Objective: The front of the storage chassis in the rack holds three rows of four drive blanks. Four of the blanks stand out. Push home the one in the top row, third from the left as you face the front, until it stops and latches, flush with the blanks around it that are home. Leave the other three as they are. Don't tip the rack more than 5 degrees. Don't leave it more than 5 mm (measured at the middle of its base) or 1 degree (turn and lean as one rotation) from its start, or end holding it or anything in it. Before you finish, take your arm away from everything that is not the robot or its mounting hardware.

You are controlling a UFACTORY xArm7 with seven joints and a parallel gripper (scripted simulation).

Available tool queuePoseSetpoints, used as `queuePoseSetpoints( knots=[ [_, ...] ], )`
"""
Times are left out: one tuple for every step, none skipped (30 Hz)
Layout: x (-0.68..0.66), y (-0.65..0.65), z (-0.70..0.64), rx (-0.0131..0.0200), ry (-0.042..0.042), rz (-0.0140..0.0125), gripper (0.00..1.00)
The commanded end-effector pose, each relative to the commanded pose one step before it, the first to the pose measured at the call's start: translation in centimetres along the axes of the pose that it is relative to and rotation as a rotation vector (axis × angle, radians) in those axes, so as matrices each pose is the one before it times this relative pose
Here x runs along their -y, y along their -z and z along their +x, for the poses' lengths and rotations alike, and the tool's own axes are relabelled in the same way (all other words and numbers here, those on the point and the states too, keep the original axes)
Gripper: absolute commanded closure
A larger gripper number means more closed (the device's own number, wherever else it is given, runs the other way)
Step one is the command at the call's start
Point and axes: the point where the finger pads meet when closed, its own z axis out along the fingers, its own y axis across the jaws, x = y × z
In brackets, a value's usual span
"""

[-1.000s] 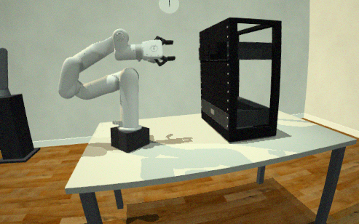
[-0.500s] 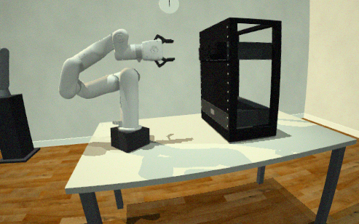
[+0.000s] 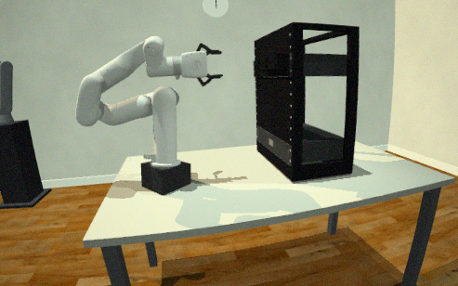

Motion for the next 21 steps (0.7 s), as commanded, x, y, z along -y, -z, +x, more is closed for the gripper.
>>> queuePoseSetpoints(
  knots=[
    [-0.105, 0.024, -0.019, 0.00088, -0.02764, -0.00178, 0.00],
    [0.000, 0.000, 0.000, 0.00000, 0.00000, 0.00000, 0.00],
    [0.000, 0.000, 0.000, 0.00000, 0.00000, 0.00000, 0.00],
    [0.000, 0.001, 0.000, 0.00000, -0.00364, -0.00001, 0.00],
    [0.000, 0.001, 0.000, 0.00000, -0.00317, -0.00001, 0.00],
    [0.000, 0.000, 0.000, 0.00000, -0.00272, 0.00000, 0.00],
    [0.000, 0.000, 0.000, 0.00000, -0.00230, 0.00000, 0.00],
    [0.000, 0.000, 0.000, 0.00000, -0.00191, 0.00000, 0.00],
    [0.000, 0.000, 0.000, 0.00000, -0.00155, 0.00000, 0.00],
    [0.000, 0.000, 0.000, 0.00000, -0.00122, 0.00000, 0.00],
    [0.000, 0.000, 0.000, 0.00000, -0.00093, 0.00000, 0.00],
    [0.000, 0.000, 0.000, 0.00000, -0.00067, 0.00000, 0.00],
    [0.000, 0.000, 0.000, 0.00000, -0.00046, 0.00000, 0.00],
    [0.000, 0.000, 0.000, 0.00000, -0.00028, 0.00000, 0.00],
    [0.000, 0.000, 0.000, 0.00000, -0.00015, 0.00000, 0.00],
    [0.000, 0.000, 0.000, 0.00000, -0.00005, 0.00000, 0.00],
    [0.000, 0.000, 0.000, 0.00000, -0.00001, 0.00000, 0.00],
    [0.000, 0.000, 0.000, 0.00000, 0.00000, 0.00000, 0.00],
    [0.000, 0.000, 0.000, 0.00000, 0.00000, 0.00000, 0.00],
    [0.000, 0.000, 0.000, 0.00000, 0.00000, 0.00000, 0.00],
    [0.000, 0.000, 0.000, 0.00000, 0.00000, 0.00000, 0.00]
  ],
)
